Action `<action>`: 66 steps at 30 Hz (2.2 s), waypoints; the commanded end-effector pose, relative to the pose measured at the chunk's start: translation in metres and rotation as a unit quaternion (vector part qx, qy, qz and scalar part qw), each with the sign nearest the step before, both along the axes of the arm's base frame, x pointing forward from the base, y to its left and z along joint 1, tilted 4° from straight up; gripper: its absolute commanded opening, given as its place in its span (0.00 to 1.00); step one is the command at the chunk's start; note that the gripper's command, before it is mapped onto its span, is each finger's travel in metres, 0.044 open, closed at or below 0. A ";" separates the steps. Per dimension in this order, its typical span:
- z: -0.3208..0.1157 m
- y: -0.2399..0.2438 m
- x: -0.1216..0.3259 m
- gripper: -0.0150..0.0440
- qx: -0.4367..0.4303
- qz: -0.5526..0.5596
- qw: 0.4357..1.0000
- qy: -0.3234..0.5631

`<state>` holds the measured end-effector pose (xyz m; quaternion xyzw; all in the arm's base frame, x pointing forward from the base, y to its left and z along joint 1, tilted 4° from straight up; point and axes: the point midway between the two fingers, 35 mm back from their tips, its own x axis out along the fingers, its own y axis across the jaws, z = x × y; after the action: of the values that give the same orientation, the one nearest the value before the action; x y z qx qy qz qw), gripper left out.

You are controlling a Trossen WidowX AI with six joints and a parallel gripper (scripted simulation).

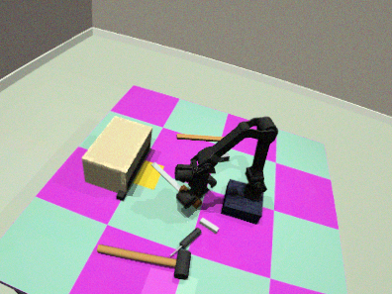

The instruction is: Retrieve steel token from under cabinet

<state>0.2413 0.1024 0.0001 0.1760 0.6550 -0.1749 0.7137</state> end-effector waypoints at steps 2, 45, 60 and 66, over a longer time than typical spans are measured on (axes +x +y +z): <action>0.001 0.007 0.000 0.25 0.002 -0.001 1.000 -0.002; 0.000 0.052 -0.010 0.25 0.003 -0.001 1.000 -0.002; -0.001 0.070 -0.013 0.25 0.004 -0.001 1.000 -0.001; -0.001 0.078 -0.014 0.25 0.005 -0.001 1.000 -0.001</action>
<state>0.2268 0.1730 -0.0024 0.1777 0.6555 -0.1754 0.7128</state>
